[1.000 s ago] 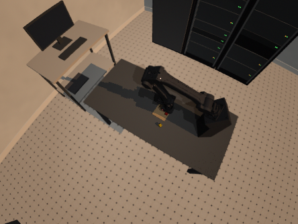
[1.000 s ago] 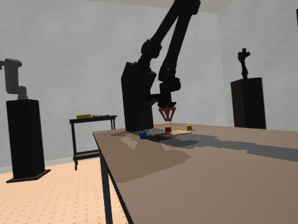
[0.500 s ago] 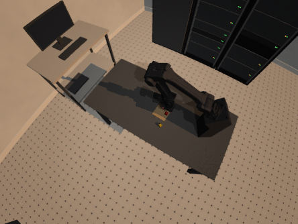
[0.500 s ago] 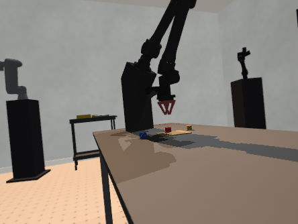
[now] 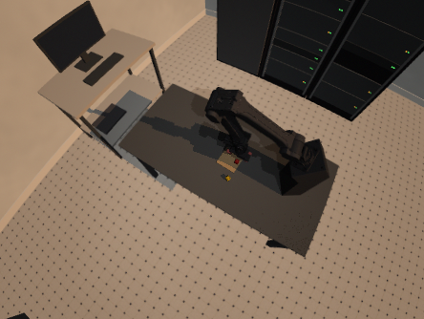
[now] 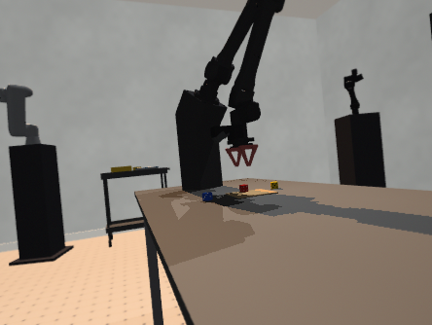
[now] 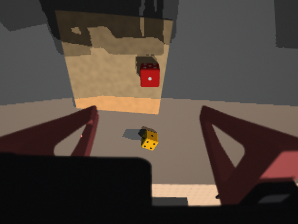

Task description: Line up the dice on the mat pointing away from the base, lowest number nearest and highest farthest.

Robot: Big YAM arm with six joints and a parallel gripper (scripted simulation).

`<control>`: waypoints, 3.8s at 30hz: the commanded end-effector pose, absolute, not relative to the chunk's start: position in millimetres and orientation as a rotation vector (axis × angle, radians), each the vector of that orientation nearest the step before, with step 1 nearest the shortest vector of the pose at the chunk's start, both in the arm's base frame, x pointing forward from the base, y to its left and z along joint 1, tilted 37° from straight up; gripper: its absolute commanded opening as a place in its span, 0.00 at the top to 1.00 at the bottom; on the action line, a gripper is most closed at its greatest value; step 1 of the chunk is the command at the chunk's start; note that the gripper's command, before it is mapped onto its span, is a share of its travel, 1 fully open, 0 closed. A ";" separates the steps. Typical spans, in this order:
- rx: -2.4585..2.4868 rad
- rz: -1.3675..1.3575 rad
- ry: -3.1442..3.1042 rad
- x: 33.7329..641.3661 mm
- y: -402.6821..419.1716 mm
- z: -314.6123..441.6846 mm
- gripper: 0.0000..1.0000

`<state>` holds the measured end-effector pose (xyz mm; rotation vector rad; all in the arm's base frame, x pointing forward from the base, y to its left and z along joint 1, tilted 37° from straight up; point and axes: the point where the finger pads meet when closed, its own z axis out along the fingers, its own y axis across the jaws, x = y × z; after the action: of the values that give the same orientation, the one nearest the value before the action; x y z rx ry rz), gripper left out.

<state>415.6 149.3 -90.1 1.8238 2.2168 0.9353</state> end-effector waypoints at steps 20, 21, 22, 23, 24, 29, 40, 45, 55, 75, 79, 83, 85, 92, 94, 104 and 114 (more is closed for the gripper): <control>1.485 0.854 2.392 430.2 126.0 -98.8 0.00; 1.418 0.843 2.419 433.0 123.0 -99.5 0.00; 1.418 0.843 2.419 433.0 123.0 -99.5 0.00; 1.418 0.843 2.419 433.0 123.0 -99.5 0.00; 1.346 0.829 2.446 435.9 119.7 -100.2 0.00; 1.097 0.782 2.524 445.8 108.3 -102.6 0.00; 0.661 0.691 2.607 461.9 87.2 -106.7 0.00; 0.405 0.632 2.625 470.8 74.1 -109.1 0.00; -0.080 0.510 2.599 486.7 47.1 -113.8 0.00; -0.783 0.293 2.400 510.2 1.4 -115.4 0.00; -0.845 0.277 2.381 509.6 -2.9 -121.3 0.00; -0.858 0.269 2.370 510.0 -2.4 -117.2 0.00; -0.861 0.269 2.368 510.1 -1.4 -117.1 0.61; -0.861 0.269 2.369 510.1 -1.4 -117.1 0.61; -0.861 0.269 2.369 510.1 -1.4 -117.1 0.61; -0.857 0.270 2.370 510.1 -1.4 -117.1 0.61; -0.857 0.270 2.370 510.1 -1.4 -117.1 0.61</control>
<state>509.9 7.9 -118.2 -0.8685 2.3689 0.2757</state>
